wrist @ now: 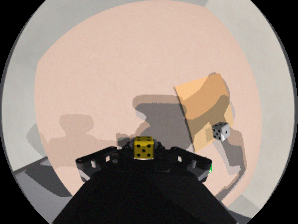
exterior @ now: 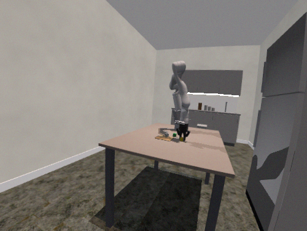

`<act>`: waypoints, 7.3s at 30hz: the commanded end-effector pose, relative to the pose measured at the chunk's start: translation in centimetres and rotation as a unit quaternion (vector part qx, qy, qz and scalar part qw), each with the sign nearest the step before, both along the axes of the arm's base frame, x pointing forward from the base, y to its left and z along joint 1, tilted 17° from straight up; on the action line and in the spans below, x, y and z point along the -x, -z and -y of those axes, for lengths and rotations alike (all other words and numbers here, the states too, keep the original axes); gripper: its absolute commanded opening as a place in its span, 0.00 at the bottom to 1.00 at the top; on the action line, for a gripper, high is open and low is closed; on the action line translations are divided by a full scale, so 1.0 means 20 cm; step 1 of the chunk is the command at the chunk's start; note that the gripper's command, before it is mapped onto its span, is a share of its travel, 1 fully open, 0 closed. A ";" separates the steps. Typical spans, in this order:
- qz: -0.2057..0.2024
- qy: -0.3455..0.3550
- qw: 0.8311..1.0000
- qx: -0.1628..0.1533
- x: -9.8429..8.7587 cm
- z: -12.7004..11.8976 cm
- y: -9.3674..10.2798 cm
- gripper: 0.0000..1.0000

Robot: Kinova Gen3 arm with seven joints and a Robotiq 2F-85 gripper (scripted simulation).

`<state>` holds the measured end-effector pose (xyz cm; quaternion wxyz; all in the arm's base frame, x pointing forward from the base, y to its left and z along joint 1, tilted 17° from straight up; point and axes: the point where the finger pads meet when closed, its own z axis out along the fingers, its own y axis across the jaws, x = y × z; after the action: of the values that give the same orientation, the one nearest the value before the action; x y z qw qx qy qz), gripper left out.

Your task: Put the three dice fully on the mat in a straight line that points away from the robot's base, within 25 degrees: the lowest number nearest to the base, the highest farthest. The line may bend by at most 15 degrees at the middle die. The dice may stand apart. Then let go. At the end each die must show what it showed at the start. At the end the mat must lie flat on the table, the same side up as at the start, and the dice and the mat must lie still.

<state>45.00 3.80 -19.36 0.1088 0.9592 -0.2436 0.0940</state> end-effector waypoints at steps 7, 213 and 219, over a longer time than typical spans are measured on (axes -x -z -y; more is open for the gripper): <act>0.001 0.000 1.000 0.000 0.00 0.00 0.00 0.26; -0.042 -0.161 0.986 0.021 0.08 0.76 -0.24 0.26; -0.042 -0.161 0.986 0.021 0.08 0.76 -0.24 0.26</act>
<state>43.43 -11.42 -14.68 0.1228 0.9865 -0.0788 0.0743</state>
